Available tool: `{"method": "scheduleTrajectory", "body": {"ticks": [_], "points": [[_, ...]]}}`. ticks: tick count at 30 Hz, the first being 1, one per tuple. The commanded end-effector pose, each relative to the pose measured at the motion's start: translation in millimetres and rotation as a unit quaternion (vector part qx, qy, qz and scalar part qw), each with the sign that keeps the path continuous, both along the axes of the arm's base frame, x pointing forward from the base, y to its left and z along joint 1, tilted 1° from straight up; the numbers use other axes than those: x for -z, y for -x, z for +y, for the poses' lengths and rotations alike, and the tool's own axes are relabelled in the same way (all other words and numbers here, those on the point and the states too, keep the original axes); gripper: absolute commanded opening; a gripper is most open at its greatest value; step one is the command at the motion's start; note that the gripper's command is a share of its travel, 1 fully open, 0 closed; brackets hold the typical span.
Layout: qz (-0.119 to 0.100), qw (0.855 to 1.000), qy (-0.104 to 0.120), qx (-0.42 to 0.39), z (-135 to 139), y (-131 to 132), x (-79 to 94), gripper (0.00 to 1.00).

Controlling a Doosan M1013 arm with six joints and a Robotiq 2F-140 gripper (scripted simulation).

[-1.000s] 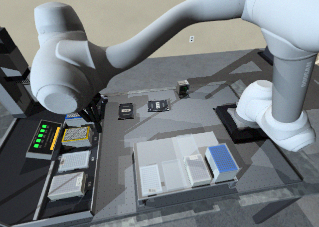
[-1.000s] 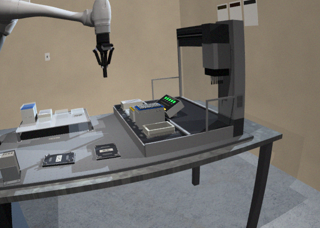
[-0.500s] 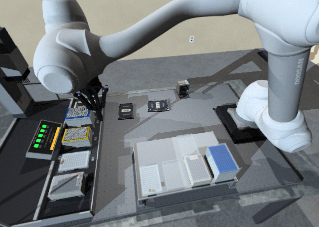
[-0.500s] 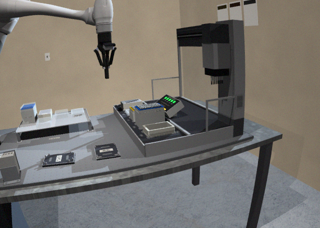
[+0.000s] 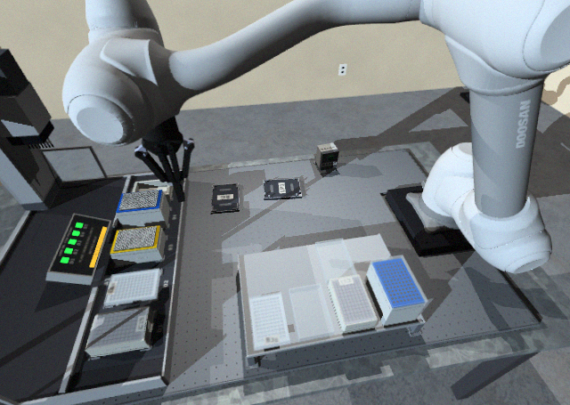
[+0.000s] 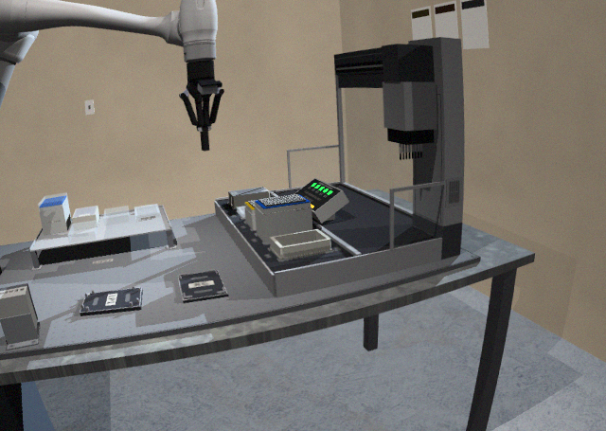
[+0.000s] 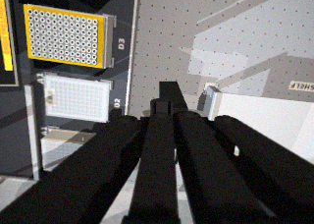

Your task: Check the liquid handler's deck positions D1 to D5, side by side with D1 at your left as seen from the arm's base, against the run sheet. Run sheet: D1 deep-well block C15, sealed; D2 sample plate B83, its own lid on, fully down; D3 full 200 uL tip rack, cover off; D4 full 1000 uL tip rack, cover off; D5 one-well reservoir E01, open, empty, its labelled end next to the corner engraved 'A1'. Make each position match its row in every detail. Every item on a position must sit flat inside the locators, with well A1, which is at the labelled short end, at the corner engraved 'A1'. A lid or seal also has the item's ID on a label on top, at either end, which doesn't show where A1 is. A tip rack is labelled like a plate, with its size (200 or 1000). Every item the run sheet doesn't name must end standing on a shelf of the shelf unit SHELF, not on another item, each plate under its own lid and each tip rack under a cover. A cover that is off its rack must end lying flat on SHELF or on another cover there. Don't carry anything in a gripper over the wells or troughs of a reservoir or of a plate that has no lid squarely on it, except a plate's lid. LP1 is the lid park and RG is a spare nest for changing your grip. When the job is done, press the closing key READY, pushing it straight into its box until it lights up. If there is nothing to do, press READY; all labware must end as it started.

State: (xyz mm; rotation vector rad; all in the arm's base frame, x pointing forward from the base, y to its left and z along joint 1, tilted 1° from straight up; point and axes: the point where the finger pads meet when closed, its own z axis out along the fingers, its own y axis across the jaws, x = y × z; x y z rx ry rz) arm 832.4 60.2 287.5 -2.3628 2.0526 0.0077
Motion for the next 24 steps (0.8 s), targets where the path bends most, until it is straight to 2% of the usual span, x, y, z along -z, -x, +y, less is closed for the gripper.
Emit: {"method": "scheduleTrajectory", "body": {"ticks": [1, 4, 6, 15, 18, 24], "points": [[-0.001, 1.0, 0.0, 0.0, -17, -1, -1.0, 0.1], [-0.001, 1.0, 0.0, 0.0, -32, -1, -0.8, 0.1], [-0.001, 1.0, 0.0, 0.0, -32, -1, -0.8, 0.1], [-0.001, 1.0, 0.0, 0.0, -77, -2, -0.3, 0.1], [-0.001, 1.0, 0.0, 0.0, -77, -2, -0.3, 0.1], [-0.001, 1.0, 0.0, 0.001, -97, -3, 0.0, 0.1]]}}
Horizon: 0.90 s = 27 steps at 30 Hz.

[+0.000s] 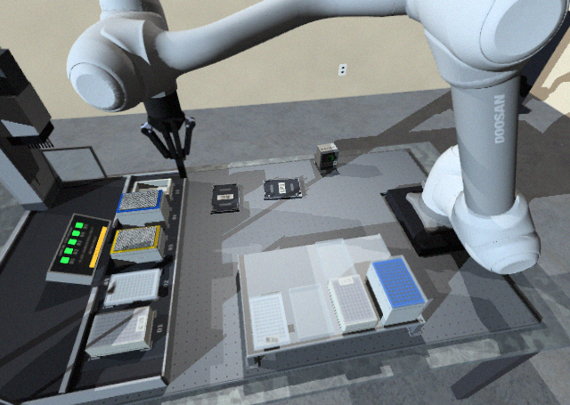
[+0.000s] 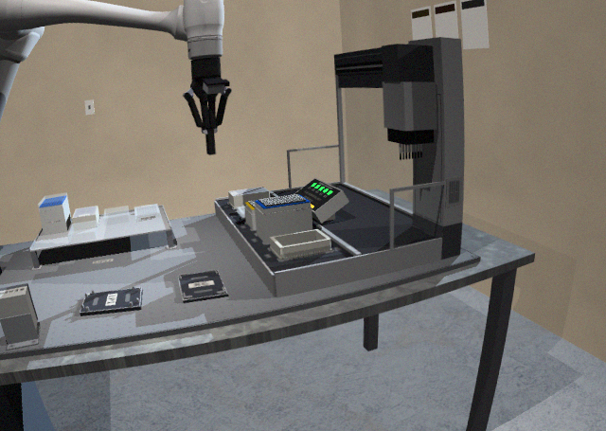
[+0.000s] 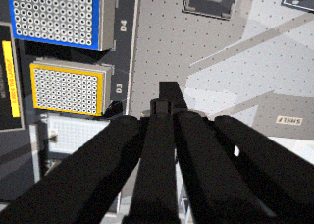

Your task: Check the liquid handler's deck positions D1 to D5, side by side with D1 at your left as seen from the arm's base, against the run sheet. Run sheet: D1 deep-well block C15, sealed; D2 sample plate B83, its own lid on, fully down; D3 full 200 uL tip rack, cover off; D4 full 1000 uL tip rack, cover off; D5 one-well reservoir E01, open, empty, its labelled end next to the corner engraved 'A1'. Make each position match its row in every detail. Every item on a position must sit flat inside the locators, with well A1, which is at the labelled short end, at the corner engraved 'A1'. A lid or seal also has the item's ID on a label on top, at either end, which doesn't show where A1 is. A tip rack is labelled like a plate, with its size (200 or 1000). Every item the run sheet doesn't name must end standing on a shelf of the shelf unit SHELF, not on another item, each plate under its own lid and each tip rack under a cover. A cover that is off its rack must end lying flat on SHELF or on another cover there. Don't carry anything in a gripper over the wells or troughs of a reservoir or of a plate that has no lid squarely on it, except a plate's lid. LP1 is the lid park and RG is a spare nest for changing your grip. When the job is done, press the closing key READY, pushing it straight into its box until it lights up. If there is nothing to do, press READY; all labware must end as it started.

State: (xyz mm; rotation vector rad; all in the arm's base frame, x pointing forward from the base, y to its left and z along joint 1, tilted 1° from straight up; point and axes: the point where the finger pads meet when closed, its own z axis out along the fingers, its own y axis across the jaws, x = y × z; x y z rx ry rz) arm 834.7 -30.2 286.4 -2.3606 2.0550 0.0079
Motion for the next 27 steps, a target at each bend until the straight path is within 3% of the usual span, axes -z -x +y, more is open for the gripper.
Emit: {"method": "scheduleTrajectory", "body": {"ticks": [1, 14, 21, 27], "points": [[-0.001, 1.0, 0.0, 0.0, -11, -1, -1.1, 0.1], [-0.001, 1.0, 0.0, 0.0, -76, -2, -0.3, 0.1], [-0.001, 1.0, 0.0, 0.0, -86, -2, -0.2, 0.1], [-0.001, 1.0, 0.0, -0.001, -116, -3, 0.1, 0.1]]}}
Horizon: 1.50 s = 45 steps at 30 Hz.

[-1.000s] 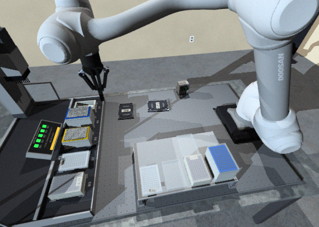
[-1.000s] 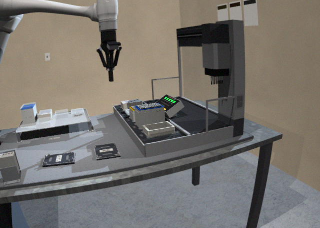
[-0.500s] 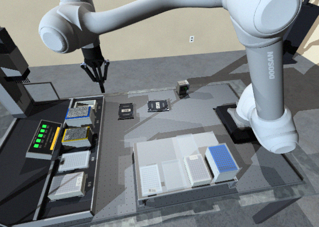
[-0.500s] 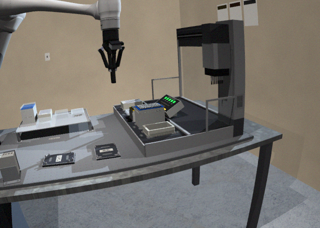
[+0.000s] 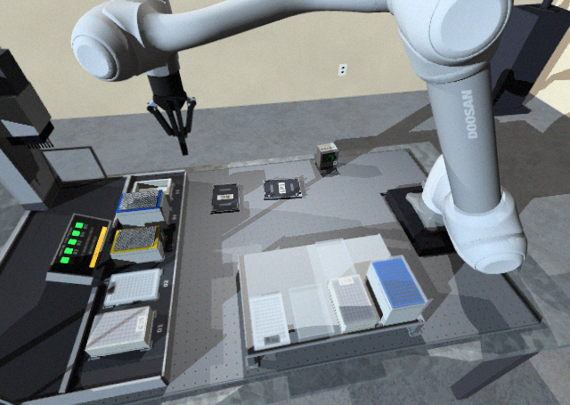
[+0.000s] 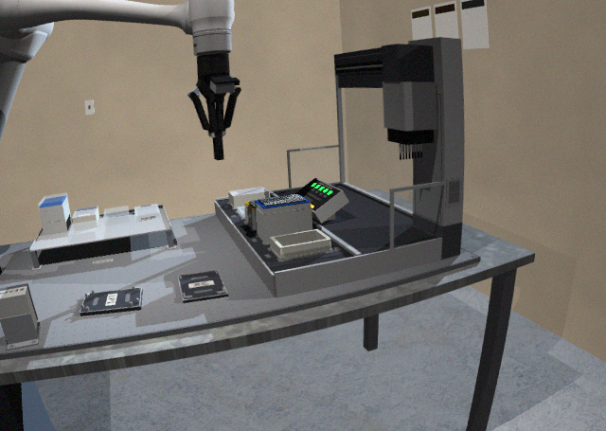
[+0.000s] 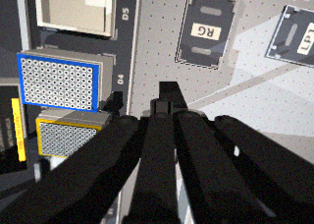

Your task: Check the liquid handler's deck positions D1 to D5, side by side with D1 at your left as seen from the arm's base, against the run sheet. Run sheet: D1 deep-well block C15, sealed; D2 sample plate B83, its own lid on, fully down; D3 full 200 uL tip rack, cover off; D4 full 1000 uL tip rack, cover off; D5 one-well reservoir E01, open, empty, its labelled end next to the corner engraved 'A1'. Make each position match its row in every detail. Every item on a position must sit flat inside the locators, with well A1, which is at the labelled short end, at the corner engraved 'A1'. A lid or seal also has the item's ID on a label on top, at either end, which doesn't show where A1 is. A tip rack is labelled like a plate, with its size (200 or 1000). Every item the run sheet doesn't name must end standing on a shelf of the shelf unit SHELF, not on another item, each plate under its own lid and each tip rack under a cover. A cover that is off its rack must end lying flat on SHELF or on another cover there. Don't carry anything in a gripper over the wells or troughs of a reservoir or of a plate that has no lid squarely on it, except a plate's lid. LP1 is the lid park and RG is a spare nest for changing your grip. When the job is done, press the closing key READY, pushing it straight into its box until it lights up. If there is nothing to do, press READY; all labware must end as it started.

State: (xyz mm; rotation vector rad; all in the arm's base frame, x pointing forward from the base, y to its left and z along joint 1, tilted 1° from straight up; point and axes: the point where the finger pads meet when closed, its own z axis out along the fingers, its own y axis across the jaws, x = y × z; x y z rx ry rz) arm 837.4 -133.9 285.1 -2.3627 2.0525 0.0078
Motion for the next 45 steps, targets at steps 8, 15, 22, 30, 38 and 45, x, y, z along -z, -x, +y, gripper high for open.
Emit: {"method": "scheduleTrajectory", "body": {"ticks": [8, 15, 22, 30, 38, 45], "points": [[-0.001, 1.0, 0.0, 0.0, -42, -1, -0.8, 0.1], [-0.001, 1.0, 0.0, 0.0, -77, -2, -0.3, 0.1], [-0.001, 1.0, 0.0, 0.0, -82, 8, -0.2, 0.1], [-0.001, 1.0, 0.0, 0.0, -83, 43, 0.0, 0.1], [-0.001, 1.0, 0.0, 0.0, -84, 83, 0.2, 0.1], [-0.001, 1.0, 0.0, 0.0, -85, 108, 0.4, 0.1]]}}
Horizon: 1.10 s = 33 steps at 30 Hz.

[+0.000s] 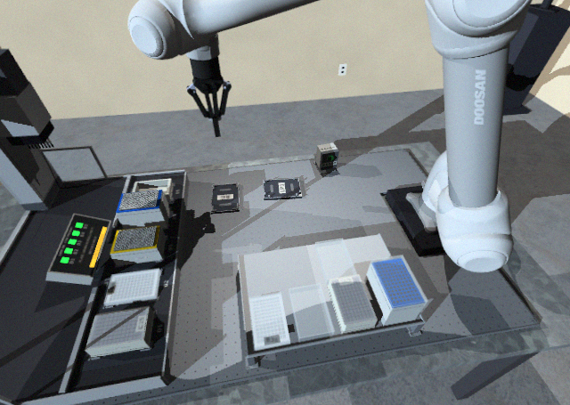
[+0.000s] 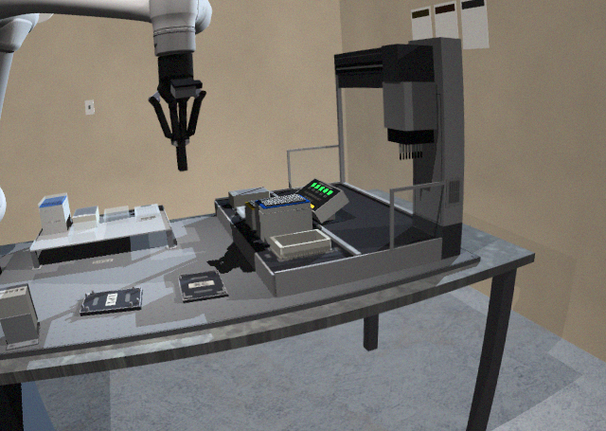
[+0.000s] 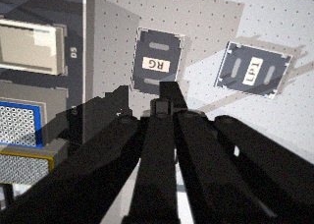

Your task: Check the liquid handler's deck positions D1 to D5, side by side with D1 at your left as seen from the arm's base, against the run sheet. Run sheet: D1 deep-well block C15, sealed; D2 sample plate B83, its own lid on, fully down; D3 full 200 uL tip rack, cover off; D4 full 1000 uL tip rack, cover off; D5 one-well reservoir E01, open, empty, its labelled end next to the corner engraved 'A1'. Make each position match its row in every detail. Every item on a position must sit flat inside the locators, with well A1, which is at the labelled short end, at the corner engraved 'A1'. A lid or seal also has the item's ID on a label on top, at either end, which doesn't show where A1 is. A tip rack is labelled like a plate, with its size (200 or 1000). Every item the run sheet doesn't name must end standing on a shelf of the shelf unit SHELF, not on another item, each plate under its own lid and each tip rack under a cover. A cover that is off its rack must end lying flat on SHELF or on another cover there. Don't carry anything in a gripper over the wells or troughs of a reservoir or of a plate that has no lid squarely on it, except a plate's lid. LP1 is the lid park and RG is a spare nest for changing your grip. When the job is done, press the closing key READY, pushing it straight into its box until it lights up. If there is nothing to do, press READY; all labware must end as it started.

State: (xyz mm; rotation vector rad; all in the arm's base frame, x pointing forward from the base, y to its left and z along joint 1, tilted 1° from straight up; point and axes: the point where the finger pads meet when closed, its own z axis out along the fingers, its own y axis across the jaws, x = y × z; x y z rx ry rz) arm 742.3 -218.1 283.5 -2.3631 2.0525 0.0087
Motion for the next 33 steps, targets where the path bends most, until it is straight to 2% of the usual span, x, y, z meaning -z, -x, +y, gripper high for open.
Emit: {"method": "scheduleTrajectory", "body": {"ticks": [1, 10, 12, 27, 29, 33], "points": [[-0.001, 1.0, 0.0, 0.0, 0, 17, -1.1, 0.1], [-0.001, 1.0, 0.0, 0.0, -2, 62, -0.9, 0.1], [-0.001, 1.0, 0.0, 0.0, -2, 62, -0.9, 0.1], [-0.001, 1.0, 0.0, 0.0, -4, 137, -0.4, 0.1], [-0.001, 1.0, 0.0, 0.0, -4, 137, -0.4, 0.1], [-0.001, 1.0, 0.0, 0.0, -4, 157, -0.3, 0.1]]}}
